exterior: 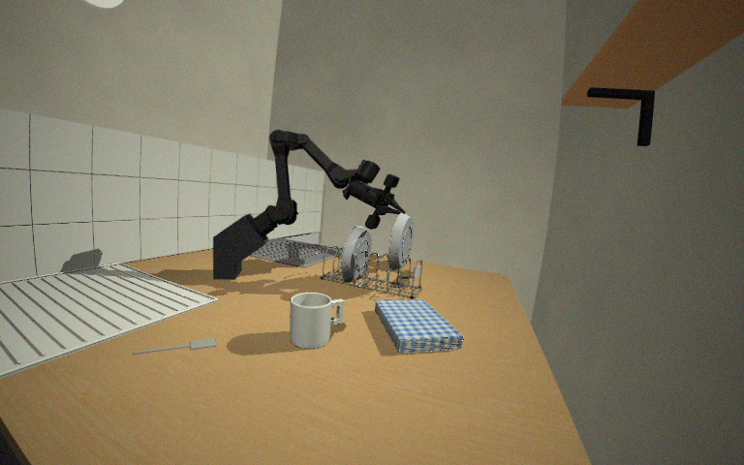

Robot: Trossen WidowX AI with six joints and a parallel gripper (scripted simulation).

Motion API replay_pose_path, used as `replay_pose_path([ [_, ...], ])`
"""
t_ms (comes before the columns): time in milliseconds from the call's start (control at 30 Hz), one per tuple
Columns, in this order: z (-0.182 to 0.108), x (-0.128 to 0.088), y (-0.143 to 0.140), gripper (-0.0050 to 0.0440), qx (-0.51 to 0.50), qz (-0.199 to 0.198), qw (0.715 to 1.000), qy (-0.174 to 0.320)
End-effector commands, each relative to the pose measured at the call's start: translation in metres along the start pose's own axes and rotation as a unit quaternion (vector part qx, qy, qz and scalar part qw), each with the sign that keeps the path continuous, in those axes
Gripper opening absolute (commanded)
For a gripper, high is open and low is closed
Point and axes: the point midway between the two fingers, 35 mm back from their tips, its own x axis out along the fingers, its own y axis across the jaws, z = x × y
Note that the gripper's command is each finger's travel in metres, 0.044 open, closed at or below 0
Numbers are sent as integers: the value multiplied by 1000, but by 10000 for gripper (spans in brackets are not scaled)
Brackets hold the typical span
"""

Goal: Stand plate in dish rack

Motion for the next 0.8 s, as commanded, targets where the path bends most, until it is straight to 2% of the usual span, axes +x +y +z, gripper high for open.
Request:
replay_pose_path([
  [0, -1, 1, 1, 0, -1, -3, 1000, 2],
  [767, -1, 4, 9, 0, -1, -3, 1000, 2],
])
